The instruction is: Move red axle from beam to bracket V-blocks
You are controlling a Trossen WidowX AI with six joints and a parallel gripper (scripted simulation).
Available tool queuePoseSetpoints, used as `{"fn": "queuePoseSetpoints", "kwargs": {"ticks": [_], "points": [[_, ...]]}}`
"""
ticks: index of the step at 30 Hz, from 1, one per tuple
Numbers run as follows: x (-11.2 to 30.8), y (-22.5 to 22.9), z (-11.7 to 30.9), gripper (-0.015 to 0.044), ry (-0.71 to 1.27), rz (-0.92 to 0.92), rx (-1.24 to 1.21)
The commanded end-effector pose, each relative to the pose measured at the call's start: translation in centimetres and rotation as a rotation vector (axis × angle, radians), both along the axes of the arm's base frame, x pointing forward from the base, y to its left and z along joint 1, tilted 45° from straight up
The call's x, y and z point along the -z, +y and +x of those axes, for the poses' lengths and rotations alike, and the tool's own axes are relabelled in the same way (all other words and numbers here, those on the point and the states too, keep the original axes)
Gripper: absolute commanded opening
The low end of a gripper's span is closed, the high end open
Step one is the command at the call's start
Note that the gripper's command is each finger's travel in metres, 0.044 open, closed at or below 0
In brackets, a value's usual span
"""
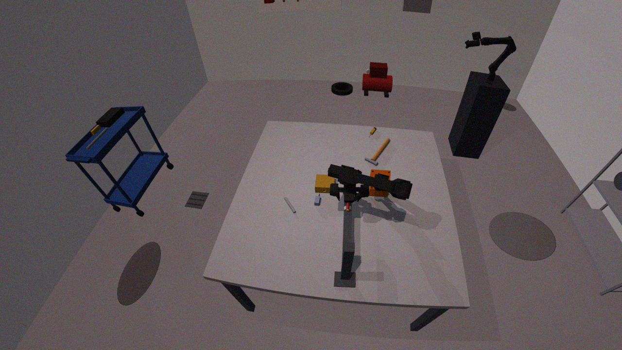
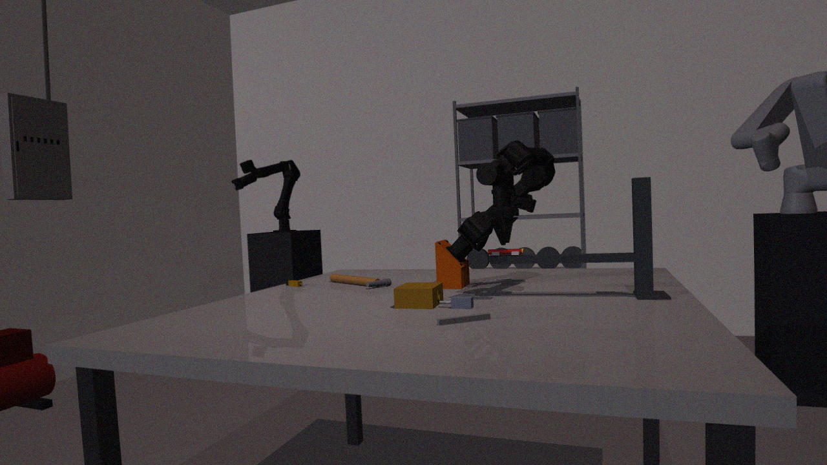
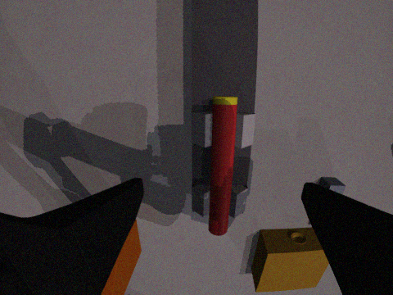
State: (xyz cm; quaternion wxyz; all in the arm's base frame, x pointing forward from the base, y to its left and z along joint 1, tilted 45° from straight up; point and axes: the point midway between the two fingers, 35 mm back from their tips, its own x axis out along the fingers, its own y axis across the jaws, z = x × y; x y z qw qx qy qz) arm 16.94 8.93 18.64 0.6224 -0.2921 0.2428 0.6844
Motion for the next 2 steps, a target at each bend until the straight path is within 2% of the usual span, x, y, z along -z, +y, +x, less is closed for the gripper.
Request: {"fn": "queuePoseSetpoints", "kwargs": {"ticks": [1, 2], "points": [[0.02, 0.01, 0.01, 0.044, 0.001, 0.0, 0.002], [0.02, 0.01, 0.01, 0.044, 0.001, 0.0, 0.002]]}}
